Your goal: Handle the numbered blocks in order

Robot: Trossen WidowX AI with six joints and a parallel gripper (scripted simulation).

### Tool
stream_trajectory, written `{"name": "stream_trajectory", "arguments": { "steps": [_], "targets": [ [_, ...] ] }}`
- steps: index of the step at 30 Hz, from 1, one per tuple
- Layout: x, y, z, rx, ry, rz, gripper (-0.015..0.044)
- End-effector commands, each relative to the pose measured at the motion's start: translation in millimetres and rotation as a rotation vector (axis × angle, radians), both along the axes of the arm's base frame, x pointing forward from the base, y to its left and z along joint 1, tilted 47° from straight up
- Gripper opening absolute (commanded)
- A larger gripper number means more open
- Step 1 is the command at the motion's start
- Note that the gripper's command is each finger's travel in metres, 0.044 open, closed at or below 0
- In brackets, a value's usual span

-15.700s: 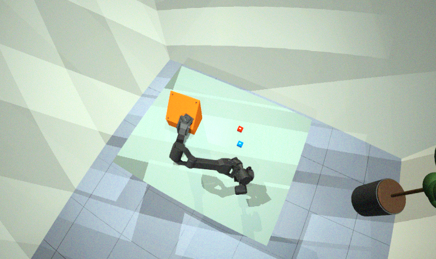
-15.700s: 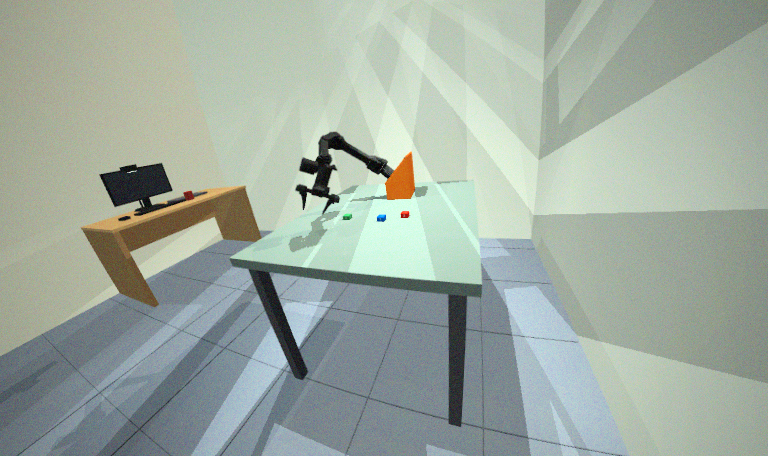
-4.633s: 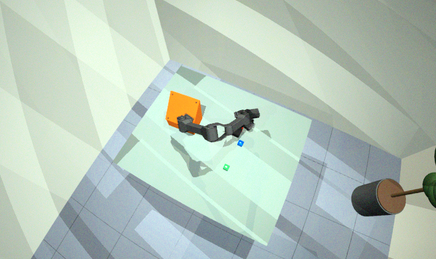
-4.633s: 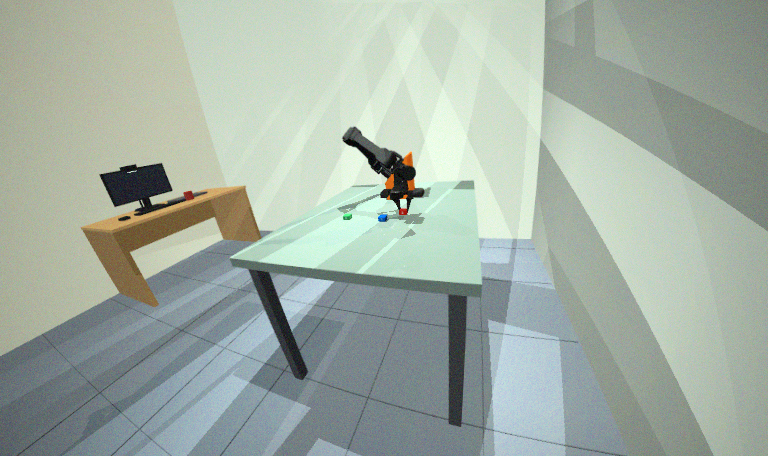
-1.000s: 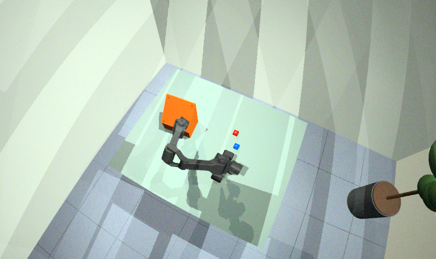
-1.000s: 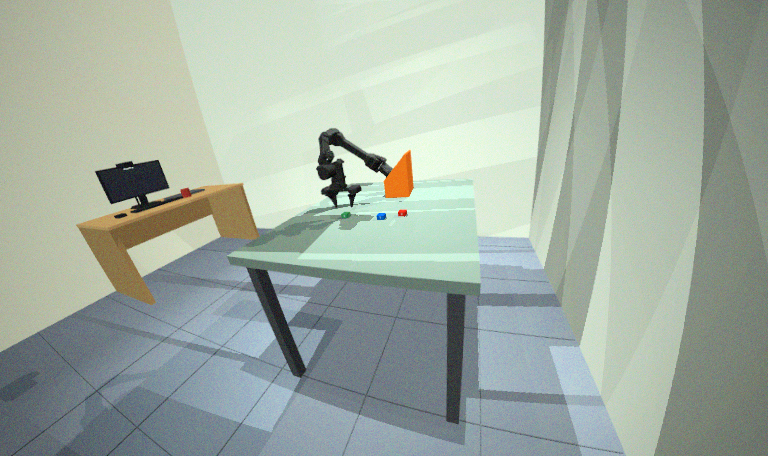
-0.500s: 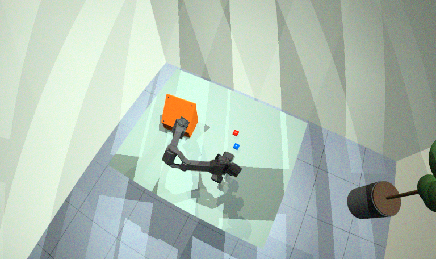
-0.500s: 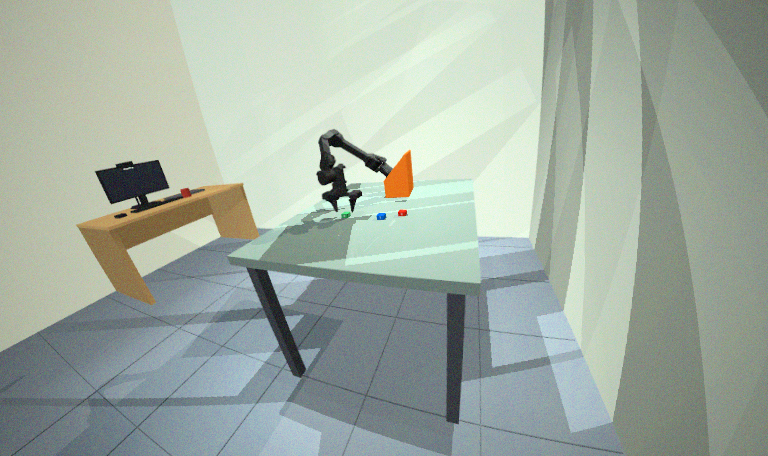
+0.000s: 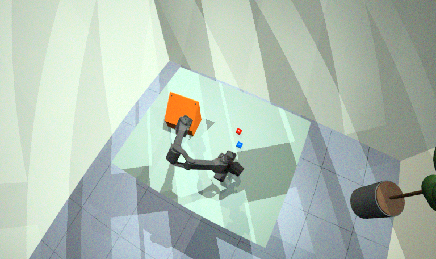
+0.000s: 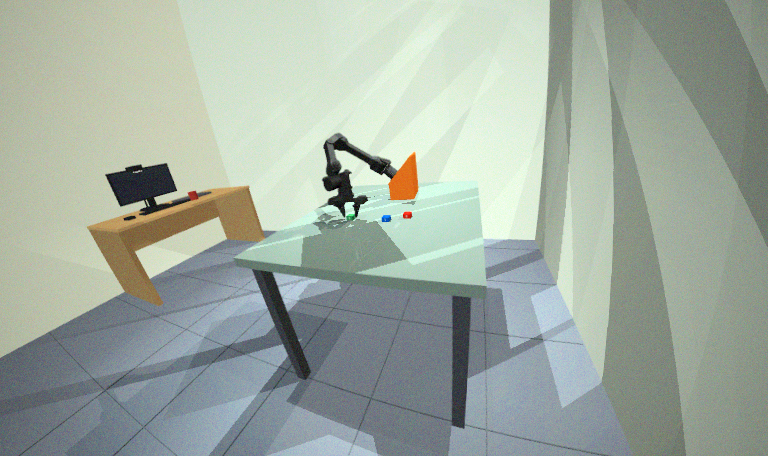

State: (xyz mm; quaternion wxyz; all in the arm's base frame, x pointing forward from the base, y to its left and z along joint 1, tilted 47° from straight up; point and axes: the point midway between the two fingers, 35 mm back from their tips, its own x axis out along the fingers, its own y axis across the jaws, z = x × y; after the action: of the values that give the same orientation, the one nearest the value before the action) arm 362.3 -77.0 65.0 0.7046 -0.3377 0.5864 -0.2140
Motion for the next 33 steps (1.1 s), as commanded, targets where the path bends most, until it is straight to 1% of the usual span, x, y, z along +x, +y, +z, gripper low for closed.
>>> {"name": "stream_trajectory", "arguments": {
  "steps": [1,3,18,28,29,33],
  "targets": [
    [0.1,-0.1,-0.9,0.002,0.002,0.003,0.0164],
    [0.1,-0.1,-0.9,0.002,0.002,0.003,0.012],
    [0.1,-0.1,-0.9,0.002,0.002,0.003,0.012],
    [0.1,-0.1,-0.9,0.002,0.002,0.003,0.0383],
    [0.1,-0.1,-0.9,0.002,0.002,0.003,0.04],
    [-0.3,2.0,1.0,0.002,0.002,0.003,0.04]
  ]
}}
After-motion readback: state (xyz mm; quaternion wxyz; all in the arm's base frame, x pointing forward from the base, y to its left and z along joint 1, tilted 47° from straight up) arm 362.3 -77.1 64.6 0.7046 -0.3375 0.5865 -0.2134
